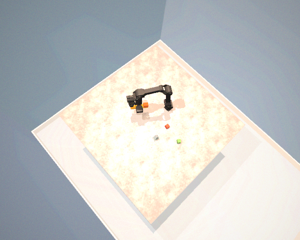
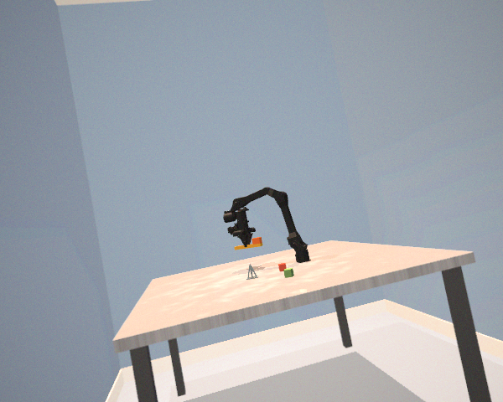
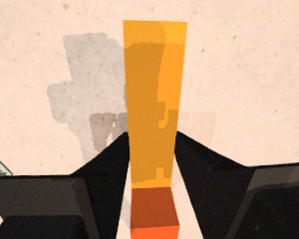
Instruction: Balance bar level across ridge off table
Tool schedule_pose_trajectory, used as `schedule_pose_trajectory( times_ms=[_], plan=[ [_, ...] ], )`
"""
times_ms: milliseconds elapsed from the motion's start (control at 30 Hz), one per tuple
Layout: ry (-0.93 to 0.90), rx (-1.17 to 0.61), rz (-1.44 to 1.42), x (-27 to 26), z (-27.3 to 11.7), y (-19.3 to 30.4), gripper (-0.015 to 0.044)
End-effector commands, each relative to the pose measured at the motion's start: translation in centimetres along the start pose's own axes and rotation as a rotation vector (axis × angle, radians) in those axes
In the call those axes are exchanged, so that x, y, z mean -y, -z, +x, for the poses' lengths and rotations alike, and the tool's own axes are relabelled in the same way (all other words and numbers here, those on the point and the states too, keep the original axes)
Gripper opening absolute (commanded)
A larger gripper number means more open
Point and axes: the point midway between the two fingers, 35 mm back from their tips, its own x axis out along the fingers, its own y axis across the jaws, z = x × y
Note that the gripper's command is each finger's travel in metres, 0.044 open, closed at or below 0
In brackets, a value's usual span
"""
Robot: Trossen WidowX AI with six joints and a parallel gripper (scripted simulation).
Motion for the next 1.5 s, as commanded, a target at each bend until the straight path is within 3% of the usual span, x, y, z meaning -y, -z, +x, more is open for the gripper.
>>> schedule_pose_trajectory(
  times_ms=[0,1467],
  plan=[
    [0.003,0.002,-0.015,-1.4,-0.1,-0.2,0.0],
    [-0.011,0.001,-0.205,-16.8,-0.4,2.2,0.0]
  ],
)
